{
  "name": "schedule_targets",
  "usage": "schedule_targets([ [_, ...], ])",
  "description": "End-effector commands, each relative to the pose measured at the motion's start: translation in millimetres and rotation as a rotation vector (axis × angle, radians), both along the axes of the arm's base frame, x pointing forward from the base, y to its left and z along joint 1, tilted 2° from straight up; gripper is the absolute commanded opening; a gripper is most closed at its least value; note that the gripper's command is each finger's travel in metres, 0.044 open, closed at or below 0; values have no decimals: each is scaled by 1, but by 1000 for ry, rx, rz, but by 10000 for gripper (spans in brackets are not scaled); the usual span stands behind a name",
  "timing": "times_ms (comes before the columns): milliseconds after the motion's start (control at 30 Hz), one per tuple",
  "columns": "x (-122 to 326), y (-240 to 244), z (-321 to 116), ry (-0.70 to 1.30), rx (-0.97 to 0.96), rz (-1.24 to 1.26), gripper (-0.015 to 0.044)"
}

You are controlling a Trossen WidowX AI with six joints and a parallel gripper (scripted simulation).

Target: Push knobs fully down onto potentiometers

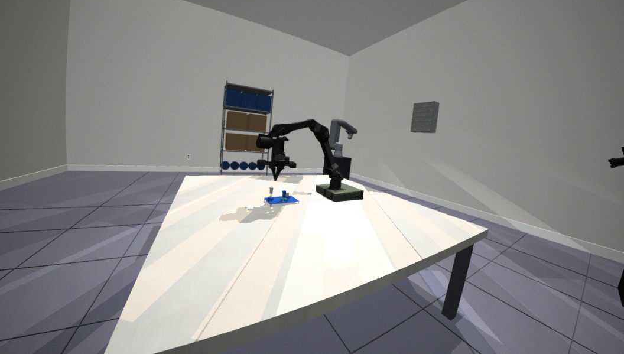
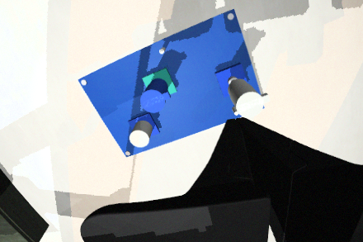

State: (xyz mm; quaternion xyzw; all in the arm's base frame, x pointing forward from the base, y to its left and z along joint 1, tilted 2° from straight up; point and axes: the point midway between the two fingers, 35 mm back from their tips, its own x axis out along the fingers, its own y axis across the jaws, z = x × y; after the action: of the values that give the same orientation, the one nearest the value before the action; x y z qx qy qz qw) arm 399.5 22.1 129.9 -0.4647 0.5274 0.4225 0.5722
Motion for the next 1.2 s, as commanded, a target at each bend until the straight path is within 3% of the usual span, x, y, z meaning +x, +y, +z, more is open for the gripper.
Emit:
schedule_targets([
  [0, 1, -1, 1, 4, -16, 154, 0],
  [1167, 13, -8, 13, 18, -115, 1348, 0],
])
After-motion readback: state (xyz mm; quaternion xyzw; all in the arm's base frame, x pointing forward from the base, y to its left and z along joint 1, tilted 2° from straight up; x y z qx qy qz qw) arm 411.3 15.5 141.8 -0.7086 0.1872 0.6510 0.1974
